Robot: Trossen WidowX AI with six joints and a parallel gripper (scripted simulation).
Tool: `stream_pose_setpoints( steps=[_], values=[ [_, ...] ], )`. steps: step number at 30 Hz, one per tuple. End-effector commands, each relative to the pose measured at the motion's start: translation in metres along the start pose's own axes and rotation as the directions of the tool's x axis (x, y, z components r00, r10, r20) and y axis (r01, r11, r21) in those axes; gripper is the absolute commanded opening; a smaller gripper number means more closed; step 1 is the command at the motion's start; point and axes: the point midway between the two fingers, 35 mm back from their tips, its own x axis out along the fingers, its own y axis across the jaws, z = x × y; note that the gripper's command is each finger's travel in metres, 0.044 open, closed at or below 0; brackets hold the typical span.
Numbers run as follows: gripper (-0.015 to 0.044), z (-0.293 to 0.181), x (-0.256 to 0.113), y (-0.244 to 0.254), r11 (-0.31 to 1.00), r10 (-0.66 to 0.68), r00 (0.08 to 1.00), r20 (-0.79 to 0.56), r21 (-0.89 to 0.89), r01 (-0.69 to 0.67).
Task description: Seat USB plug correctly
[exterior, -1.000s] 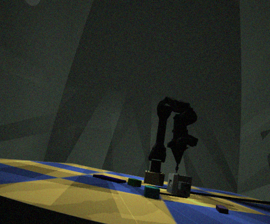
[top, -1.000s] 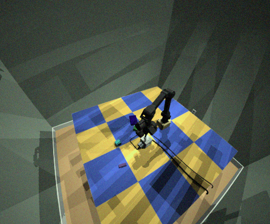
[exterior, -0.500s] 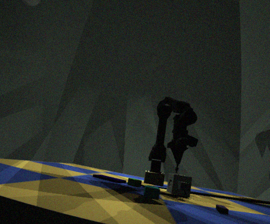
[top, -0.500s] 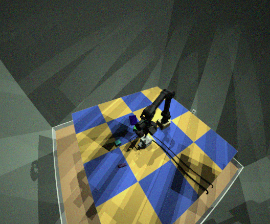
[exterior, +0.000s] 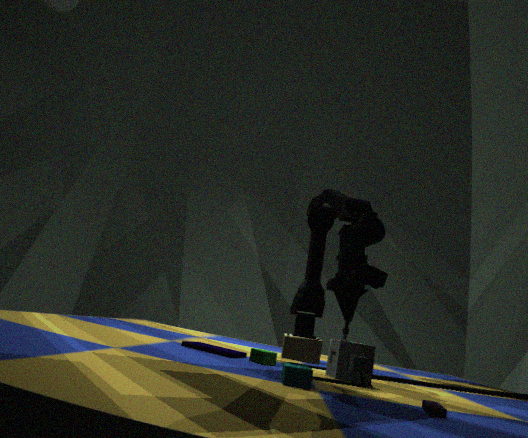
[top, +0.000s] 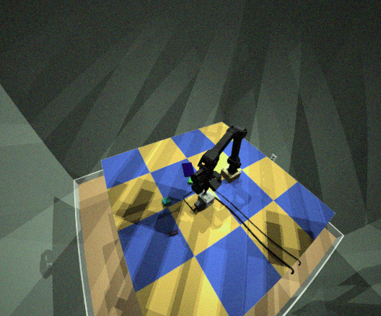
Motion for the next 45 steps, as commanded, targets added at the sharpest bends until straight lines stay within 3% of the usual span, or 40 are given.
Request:
stream_pose_setpoints(
  steps=[1,45],
  values=[
    [0.0000,0.0004,0.0013,-0.0001,1.000,0.000,1.000,0.003,-0.007,0.000],
    [0.0000,0.0000,0.0066,0.0000,1.000,0.000,1.000,0.003,-0.007,0.000]
  ],
)
